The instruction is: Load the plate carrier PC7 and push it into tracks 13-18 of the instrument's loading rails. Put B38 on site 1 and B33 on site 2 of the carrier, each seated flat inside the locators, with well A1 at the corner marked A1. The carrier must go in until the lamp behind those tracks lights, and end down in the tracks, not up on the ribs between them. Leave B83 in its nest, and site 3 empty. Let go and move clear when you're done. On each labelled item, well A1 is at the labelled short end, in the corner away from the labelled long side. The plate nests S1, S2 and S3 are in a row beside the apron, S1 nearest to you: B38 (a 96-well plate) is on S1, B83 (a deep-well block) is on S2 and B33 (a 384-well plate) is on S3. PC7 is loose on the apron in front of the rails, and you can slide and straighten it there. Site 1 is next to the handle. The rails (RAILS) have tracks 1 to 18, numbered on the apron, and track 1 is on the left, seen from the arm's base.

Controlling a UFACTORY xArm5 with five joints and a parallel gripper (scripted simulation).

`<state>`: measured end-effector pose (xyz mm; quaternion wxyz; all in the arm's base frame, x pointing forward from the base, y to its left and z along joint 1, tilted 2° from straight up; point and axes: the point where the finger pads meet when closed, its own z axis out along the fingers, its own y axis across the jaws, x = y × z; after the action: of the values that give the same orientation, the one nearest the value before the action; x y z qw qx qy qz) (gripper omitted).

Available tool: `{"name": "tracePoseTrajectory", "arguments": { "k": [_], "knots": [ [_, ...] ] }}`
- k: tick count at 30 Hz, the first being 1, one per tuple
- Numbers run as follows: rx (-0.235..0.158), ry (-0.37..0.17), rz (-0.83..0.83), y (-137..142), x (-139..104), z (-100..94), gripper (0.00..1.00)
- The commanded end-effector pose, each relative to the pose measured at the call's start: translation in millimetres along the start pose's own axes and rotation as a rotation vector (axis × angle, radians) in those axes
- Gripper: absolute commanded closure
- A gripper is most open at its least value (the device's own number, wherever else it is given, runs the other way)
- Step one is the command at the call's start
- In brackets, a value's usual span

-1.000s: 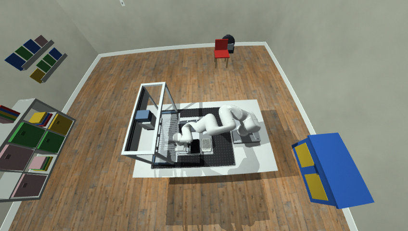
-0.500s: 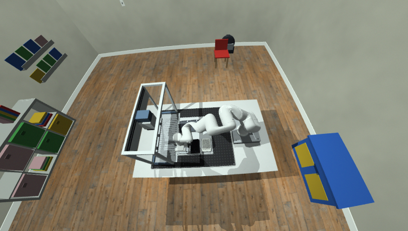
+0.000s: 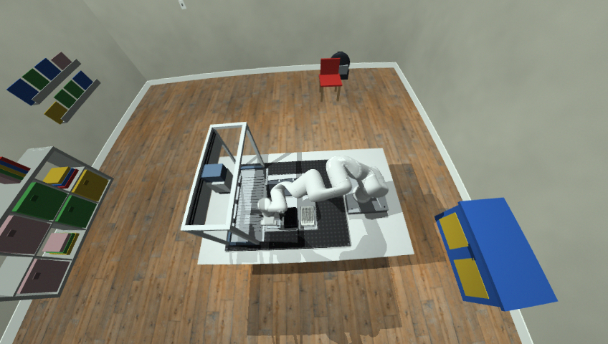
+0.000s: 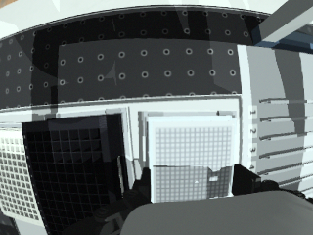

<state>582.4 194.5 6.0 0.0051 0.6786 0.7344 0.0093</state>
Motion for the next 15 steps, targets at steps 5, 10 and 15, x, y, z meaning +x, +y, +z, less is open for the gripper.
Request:
{"name": "tracePoseTrajectory", "arguments": {
  "k": [5,10,15],
  "knots": [
    [-0.001,0.016,0.0,1.7,0.4,-5.4,1.0],
    [-0.001,0.016,0.0,1.7,0.3,-8.7,1.0],
    [-0.001,0.016,0.0,1.7,0.3,-12.1,1.0]
  ]
}}
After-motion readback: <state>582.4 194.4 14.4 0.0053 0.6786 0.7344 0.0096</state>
